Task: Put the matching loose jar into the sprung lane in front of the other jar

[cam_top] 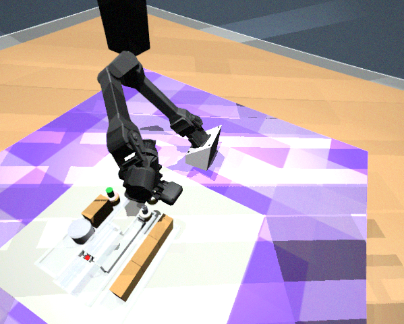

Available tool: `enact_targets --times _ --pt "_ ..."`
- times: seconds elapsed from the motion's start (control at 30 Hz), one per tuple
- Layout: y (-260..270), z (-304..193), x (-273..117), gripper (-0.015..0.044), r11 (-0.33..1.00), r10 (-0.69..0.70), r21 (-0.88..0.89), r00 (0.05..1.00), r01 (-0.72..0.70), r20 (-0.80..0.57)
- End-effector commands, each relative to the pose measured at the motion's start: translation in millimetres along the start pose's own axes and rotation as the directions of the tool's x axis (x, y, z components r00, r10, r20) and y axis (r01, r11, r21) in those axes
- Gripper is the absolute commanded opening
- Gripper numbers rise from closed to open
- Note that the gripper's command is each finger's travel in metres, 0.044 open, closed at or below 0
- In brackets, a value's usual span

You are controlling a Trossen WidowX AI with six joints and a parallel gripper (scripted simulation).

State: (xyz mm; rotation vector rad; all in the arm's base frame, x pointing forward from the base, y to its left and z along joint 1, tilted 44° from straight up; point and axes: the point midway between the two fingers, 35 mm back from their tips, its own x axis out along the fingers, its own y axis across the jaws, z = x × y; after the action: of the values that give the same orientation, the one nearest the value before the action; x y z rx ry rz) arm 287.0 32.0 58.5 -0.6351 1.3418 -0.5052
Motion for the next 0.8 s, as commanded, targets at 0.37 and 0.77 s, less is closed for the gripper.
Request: enact_targets --times 0.37,0.77 --pt "1 1 23 0.0000 1.000 0.000 -0.001 1.000 0.000 -0.003" --pt "1 7 23 0.0000 1.000 0.000 -0.001 1.000 0.000 -0.003"
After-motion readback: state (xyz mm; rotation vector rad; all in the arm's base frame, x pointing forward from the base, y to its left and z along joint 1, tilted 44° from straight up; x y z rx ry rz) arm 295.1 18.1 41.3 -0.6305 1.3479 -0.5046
